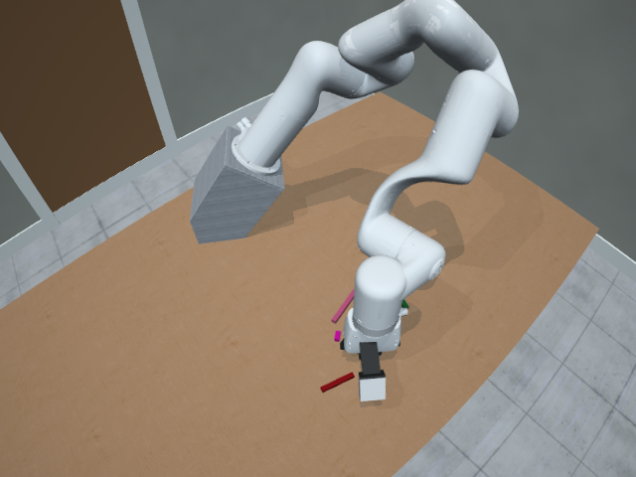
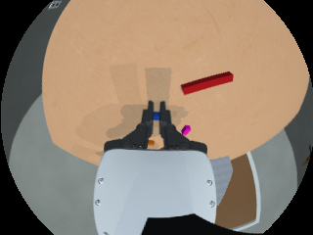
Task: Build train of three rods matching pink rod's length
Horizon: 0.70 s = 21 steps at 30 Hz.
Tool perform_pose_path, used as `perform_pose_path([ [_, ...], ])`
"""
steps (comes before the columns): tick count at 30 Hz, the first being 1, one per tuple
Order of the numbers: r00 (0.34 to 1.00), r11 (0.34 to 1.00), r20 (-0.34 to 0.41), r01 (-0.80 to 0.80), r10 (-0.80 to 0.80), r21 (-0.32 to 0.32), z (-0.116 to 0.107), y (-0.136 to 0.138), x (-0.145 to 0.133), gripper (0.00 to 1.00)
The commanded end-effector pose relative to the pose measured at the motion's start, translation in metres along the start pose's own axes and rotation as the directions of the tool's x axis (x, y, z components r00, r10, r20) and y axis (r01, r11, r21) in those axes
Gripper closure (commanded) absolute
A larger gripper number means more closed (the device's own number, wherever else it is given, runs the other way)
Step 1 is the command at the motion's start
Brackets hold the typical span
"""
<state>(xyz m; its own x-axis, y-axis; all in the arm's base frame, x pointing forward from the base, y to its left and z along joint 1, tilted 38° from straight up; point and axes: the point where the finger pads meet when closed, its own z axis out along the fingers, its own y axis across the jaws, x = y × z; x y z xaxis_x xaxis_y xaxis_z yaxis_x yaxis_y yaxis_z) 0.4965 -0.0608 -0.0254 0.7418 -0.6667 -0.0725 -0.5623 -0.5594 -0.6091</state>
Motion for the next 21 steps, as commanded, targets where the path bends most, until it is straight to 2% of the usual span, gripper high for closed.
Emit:
perform_pose_path([
  [1,1.0,1.0,-0.003,0.001,-0.001,0.001,-0.001,-0.001,0.001,0.96],
  [9,1.0,1.0,-0.003,0.001,-0.001,0.001,-0.004,-0.001,0.001,0.96],
  [11,1.0,1.0,-0.003,0.001,-0.001,0.001,-0.011,-0.001,0.001,0.96],
  [21,1.0,1.0,-0.003,0.001,-0.001,0.001,-0.079,0.0,0.001,0.96],
])
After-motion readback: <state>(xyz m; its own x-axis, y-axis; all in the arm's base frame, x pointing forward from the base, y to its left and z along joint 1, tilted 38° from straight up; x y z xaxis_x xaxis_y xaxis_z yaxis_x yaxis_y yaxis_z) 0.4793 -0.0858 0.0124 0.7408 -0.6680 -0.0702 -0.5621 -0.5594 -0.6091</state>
